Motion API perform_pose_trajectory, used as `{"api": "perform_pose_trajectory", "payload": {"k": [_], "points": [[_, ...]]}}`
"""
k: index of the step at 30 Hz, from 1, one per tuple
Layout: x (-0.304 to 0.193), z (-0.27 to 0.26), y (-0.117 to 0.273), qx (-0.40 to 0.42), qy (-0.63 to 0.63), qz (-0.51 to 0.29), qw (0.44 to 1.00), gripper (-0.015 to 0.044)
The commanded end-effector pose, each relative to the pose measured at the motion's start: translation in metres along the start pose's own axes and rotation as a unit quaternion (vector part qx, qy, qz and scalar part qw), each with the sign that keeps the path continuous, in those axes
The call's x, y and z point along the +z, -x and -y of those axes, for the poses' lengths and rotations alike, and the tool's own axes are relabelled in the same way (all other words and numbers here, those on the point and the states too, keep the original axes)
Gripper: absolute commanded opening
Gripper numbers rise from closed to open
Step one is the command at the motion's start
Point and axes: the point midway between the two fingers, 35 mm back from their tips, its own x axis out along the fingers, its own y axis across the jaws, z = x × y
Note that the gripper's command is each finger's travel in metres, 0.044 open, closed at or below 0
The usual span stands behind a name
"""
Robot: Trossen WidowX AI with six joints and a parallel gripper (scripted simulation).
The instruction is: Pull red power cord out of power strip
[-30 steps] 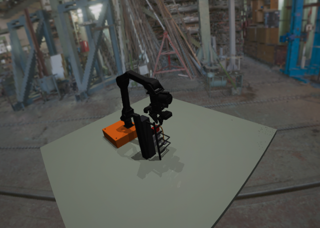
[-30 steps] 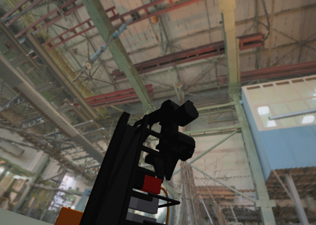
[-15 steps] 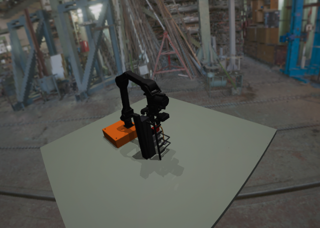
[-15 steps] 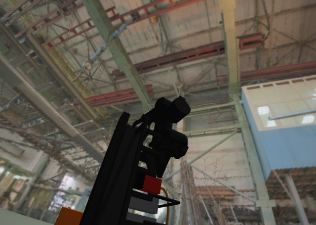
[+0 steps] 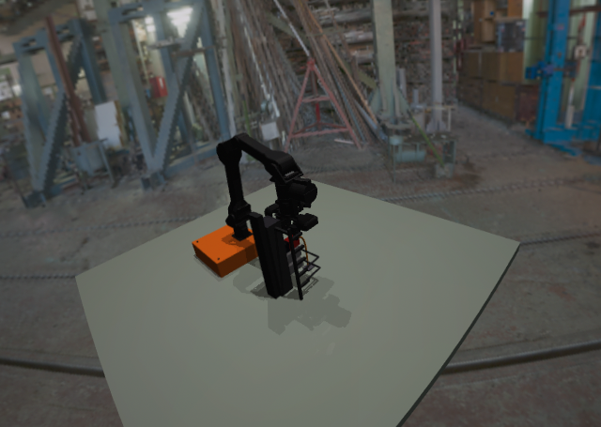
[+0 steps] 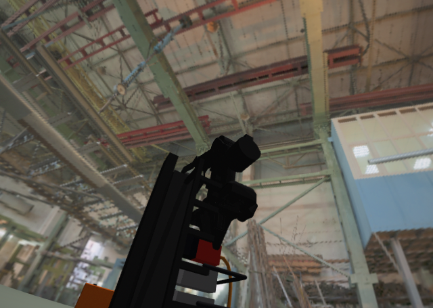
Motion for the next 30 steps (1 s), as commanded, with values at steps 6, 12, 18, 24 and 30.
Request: {"api": "perform_pose_trajectory", "payload": {"k": [6,12,18,24,30], "points": [[0.0,0.0,0.0,0.0,0.0,0.0,1.0,0.0008],[0.004,0.0,0.0,0.0,0.0,0.0,1.0,0.0],[0.014,0.001,0.0,0.0,0.001,0.0,1.0,0.0],[0.023,0.002,0.001,0.0,0.001,0.0,1.0,0.0],[0.033,0.002,0.001,0.0,0.002,0.001,1.0,0.0]]}}
